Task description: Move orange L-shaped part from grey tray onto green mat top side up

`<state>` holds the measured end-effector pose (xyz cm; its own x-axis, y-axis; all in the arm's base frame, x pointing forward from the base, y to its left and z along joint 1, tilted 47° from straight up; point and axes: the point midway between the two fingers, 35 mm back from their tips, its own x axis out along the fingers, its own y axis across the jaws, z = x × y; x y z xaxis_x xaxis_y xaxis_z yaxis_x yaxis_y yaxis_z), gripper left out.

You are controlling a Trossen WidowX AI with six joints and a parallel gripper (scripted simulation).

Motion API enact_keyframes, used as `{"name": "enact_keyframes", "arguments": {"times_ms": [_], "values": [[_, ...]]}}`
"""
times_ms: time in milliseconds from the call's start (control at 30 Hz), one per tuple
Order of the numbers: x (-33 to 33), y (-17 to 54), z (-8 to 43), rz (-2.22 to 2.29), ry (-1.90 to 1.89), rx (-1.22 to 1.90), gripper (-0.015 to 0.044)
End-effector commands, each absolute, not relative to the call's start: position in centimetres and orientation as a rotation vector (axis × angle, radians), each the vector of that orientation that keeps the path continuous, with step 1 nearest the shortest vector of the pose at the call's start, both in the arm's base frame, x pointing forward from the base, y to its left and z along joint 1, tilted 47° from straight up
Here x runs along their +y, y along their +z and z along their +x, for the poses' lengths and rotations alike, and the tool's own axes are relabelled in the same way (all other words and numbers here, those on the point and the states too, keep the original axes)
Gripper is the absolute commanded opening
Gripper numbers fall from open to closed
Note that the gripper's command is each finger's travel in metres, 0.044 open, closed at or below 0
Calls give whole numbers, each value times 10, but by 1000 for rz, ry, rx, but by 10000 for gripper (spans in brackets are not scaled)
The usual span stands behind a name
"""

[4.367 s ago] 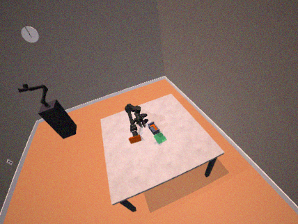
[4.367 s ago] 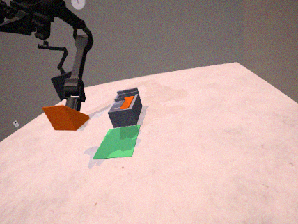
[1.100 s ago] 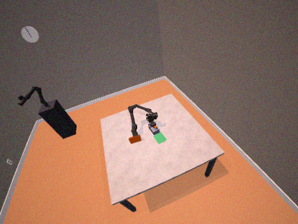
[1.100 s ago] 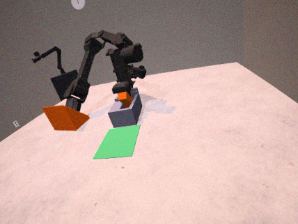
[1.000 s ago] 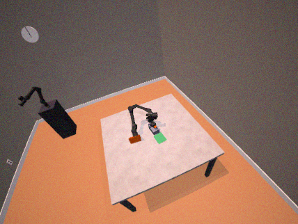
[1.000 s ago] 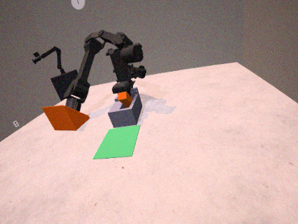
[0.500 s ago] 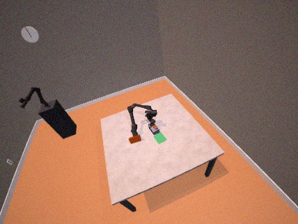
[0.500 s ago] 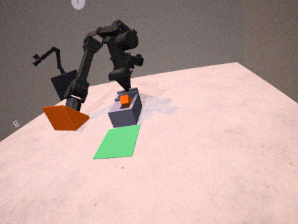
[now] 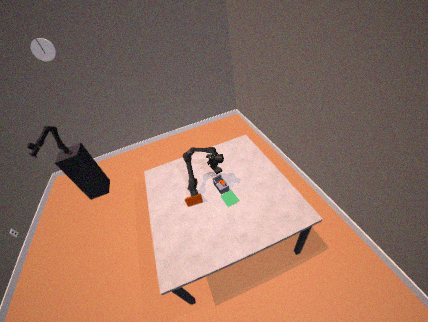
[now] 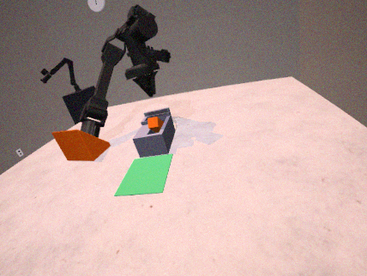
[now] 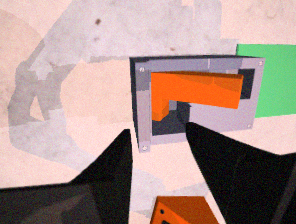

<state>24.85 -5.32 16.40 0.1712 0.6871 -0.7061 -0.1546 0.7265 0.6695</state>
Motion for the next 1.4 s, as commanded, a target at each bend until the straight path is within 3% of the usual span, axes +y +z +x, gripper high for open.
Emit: {"name": "enact_keyframes", "arguments": {"times_ms": [0, 600, 667, 733, 1167, 1367], "values": [[-53, 164, 249, 510, 634, 1267, 180], [-53, 164, 249, 510, 634, 1267, 180], [-55, 163, 250, 554, 603, 1288, 233], [-59, 159, 252, 649, 534, 1333, 280], [-108, 115, 268, 1721, -488, 1660, 280], [-111, 112, 269, 1772, -554, 1665, 280]]}}
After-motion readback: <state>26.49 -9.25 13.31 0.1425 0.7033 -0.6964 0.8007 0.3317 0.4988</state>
